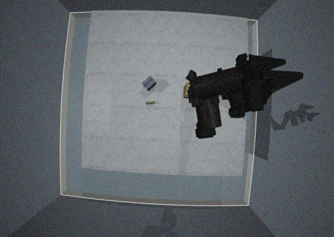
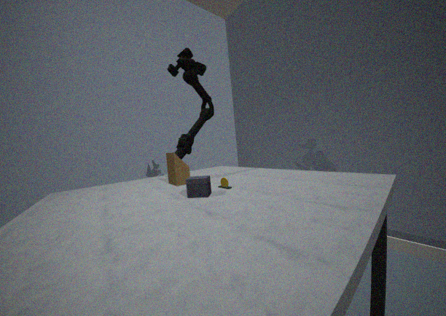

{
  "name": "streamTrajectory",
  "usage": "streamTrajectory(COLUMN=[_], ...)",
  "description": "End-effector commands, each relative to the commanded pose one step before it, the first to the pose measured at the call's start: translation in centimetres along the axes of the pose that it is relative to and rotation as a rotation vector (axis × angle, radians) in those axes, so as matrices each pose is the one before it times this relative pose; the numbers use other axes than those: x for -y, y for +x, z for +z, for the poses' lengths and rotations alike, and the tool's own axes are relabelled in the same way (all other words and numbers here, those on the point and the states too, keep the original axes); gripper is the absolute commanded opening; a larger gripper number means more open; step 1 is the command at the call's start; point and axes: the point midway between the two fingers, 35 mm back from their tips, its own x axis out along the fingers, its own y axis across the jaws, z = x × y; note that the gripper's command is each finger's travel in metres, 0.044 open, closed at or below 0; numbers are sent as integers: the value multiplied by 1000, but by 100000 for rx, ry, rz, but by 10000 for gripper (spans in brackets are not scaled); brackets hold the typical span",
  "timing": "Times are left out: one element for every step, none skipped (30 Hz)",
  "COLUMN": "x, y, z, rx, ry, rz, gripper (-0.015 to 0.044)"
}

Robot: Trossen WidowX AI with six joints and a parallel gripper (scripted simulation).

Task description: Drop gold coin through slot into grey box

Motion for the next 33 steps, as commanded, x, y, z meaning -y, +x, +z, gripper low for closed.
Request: streamTrajectory(x=[-19,-57,-98,-146,-204,-275,-340,-386,-431,-476,-595,-638,-680,-722,-763,-804,-844,-883,-921,-957,-1040,-931,-882,-899,-891,-769,-625,-474,-316,-350,-425,-607,-794], y=[-49,-150,-251,-354,-457,-557,-612,-610,-604,-596,-610,-599,-587,-573,-558,-542,-524,-506,-486,-466,-591,-487,-431,-414,-385,-310,-235,-168,-99,-86,-110,-154,-193], z=[-93,-278,-466,-659,-857,-1054,-1178,-1199,-1215,-1229,-1254,-1264,-1272,-1279,-1284,-1288,-1290,-1290,-1290,-1288,-1409,-1224,-1134,-1134,-1102,-934,-746,-558,-366,-393,-480,-679,-876], rx=[-357,-1072,-1792,-2518,-3251,-3959,-4378,-4410,-4422,-4428,-4481,-4485,-4486,-4483,-4477,-4469,-4458,-4445,-4430,-4413,-4364,-3779,-3492,-3482,-3379,-2861,-2285,-1710,-1168,-1386,-1702,-2407,-3105], ry=[-420,-1257,-2087,-2904,-3703,-4441,-4832,-4789,-4729,-4671,-4127,-4071,-4016,-3963,-3910,-3859,-3809,-3759,-3711,-3664,-2866,-2474,-2279,-2267,-2194,-1854,-1478,-1105,-810,-1114,-1405,-1979,-2541], rz=[219,659,1110,1576,2067,2565,2902,2995,3078,3161,3392,3462,3531,3599,3666,3730,3793,3854,3913,3969,3982,3480,3239,3252,3173,2699,2163,1623,1104,1296,1585,2260,2945], gripper=[374,347,321,295,269,242,216,190,164,161,161,161,161,161,161,161,161,161,161,161,161,161,161,161,161,161,161,161,161,161,161,161,161])
